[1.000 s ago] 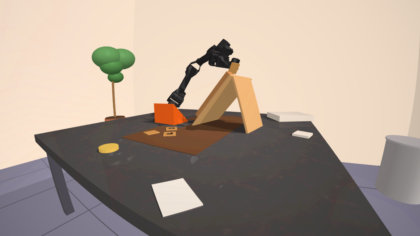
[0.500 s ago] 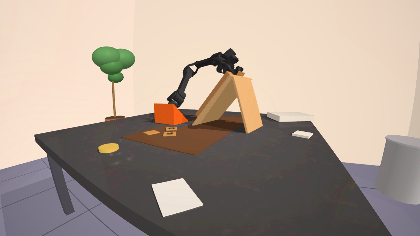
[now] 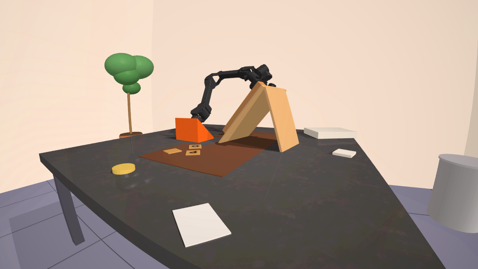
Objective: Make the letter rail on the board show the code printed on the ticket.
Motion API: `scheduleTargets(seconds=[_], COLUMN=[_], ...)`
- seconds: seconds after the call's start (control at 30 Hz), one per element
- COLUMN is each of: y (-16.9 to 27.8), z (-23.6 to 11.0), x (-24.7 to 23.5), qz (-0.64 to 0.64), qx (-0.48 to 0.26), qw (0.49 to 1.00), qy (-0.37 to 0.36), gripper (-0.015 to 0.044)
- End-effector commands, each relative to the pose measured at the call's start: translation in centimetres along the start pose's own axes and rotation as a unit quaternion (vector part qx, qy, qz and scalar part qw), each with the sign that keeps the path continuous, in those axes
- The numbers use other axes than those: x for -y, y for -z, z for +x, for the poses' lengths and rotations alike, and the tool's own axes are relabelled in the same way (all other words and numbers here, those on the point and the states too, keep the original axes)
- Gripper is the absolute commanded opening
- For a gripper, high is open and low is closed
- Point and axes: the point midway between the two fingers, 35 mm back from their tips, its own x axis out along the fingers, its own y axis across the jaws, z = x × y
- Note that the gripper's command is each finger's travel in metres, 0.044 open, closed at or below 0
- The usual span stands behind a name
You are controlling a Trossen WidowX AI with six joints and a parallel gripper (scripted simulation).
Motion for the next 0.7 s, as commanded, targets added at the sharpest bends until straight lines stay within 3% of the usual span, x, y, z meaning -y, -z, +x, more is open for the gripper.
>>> scheduleTargets(seconds=[0.0,0.5,0.67], y=[1.2,6.3,6.4], z=[-0.8,-4.0,-3.0], x=[-1.6,-7.2,-7.4], qz=[0.000,-0.003,-0.003], qx=[-0.005,-0.043,-0.044], qw=[1.000,0.996,0.996], qy=[-0.013,-0.072,-0.073], gripper=[0.0000,0.0000,0.0000])
